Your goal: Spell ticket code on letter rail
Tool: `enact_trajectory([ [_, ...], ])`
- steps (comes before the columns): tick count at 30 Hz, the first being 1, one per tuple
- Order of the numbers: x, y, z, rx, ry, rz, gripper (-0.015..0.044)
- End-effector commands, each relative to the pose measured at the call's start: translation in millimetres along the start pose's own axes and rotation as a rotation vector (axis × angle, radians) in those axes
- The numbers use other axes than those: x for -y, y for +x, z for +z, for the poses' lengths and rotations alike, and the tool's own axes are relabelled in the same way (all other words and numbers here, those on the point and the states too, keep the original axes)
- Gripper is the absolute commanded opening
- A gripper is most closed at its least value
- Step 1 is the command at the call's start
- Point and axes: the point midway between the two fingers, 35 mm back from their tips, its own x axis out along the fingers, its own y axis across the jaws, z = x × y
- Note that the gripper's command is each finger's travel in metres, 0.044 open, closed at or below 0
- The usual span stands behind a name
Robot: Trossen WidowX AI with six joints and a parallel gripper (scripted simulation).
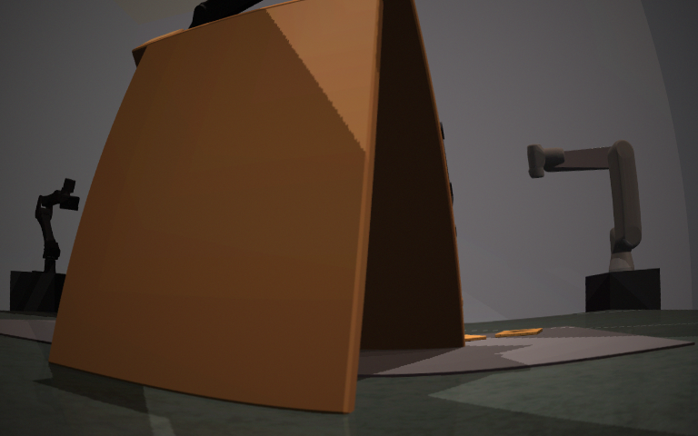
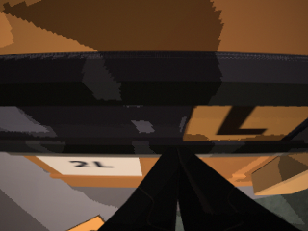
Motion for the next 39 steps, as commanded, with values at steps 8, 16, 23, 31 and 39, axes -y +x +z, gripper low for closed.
enact_trajectory([
  [8, 0, 3, 6, 0.006, -0.004, 0.001, 0.0000],
  [16, -1, 5, 9, 0.007, -0.003, 0.000, 0.0000],
  [23, -1, 8, 11, 0.007, -0.003, 0.000, 0.0000],
  [31, -1, 11, 14, 0.007, -0.003, 0.000, 0.0000],
  [39, 0, 11, 13, 0.007, -0.003, 0.000, 0.0000],
])
